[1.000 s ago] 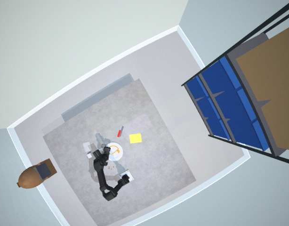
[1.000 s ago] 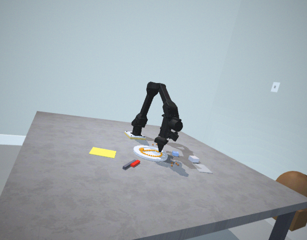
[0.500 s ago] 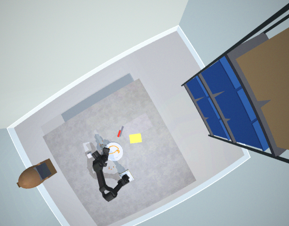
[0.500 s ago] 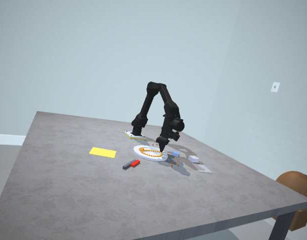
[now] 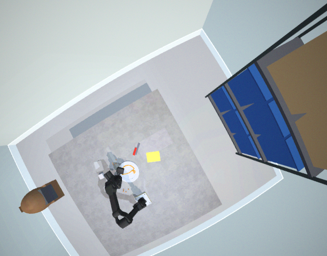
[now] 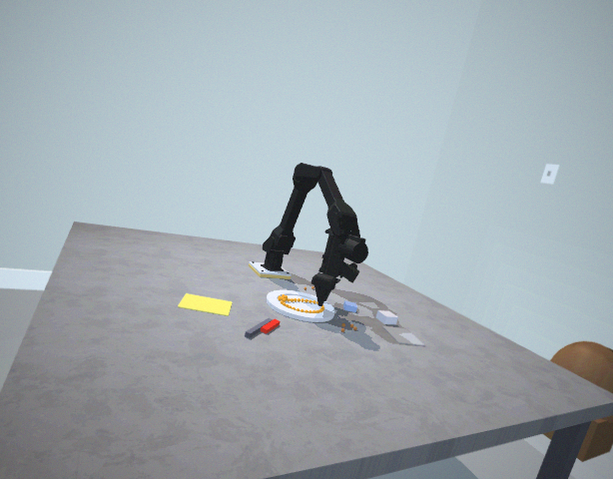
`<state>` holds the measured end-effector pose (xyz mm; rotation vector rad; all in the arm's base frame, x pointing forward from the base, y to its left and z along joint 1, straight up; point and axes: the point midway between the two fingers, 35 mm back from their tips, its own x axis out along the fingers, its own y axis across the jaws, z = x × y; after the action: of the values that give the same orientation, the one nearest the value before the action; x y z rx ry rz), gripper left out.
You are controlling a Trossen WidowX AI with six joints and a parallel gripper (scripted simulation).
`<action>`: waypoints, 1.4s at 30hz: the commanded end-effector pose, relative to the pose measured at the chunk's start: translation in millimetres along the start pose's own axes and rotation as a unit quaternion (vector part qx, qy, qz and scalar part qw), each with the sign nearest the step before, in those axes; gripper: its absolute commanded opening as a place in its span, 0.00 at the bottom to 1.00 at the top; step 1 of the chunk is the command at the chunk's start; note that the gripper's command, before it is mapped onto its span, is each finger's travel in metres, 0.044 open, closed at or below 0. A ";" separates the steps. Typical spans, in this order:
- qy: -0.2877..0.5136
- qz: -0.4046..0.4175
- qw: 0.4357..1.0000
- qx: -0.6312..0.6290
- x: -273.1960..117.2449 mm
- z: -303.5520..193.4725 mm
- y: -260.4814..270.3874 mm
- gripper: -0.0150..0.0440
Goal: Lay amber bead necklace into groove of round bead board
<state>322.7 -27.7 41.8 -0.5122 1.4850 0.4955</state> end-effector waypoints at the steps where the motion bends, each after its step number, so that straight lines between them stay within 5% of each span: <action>1: 0.000 0.000 1.000 0.001 -2.4 0.0 0.1 0.88; 4: 0.002 0.001 1.000 0.000 -1.2 -0.6 0.6 1.00; 23: 0.000 0.000 1.000 0.002 -4.5 -0.6 0.6 1.00; 30: 0.001 0.000 0.978 -0.209 -35.3 -10.7 -4.1 0.69; 35: 0.001 0.000 0.976 -0.217 -36.3 -11.1 -4.2 0.47; 42: 0.001 0.000 0.976 -0.217 -24.9 -11.1 -4.3 0.46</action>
<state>316.1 -37.4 73.4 -0.8457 1.3816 0.8188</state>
